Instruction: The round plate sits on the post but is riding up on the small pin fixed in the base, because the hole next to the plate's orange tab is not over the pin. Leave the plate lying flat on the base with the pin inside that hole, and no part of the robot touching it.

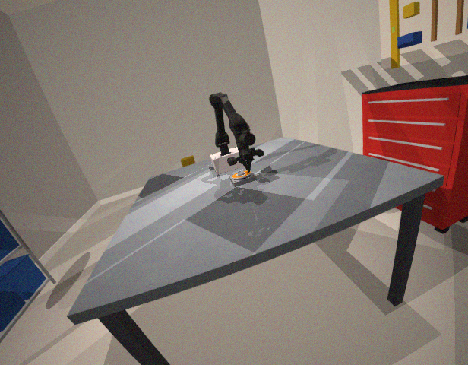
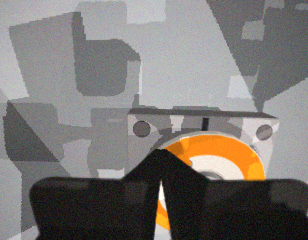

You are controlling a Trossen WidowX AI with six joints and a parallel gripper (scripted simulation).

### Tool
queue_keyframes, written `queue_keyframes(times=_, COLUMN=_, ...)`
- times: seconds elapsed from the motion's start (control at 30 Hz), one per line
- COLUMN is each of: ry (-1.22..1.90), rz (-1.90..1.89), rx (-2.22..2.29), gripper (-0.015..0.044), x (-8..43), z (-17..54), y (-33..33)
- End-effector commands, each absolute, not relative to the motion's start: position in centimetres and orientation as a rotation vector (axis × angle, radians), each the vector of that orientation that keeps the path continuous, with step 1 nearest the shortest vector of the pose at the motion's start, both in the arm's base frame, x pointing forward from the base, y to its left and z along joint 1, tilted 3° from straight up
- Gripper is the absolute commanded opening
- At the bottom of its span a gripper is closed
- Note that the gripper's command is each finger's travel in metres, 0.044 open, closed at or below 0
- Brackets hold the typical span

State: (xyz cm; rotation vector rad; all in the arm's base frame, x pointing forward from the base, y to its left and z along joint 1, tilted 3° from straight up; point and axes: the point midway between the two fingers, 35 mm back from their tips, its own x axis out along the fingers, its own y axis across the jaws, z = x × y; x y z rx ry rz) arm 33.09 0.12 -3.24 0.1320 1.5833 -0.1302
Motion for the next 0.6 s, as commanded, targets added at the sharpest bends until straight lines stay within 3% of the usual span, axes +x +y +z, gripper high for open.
queue_keyframes(times=0.0, ry=1.588, rz=-0.136, rx=0.129, gripper=0.0, x=33.3, z=-3.3, y=-0.5)
queue_keyframes(times=0.57, ry=1.588, rz=-0.137, rx=0.128, gripper=0.0, x=33.7, z=-3.2, y=-2.1)
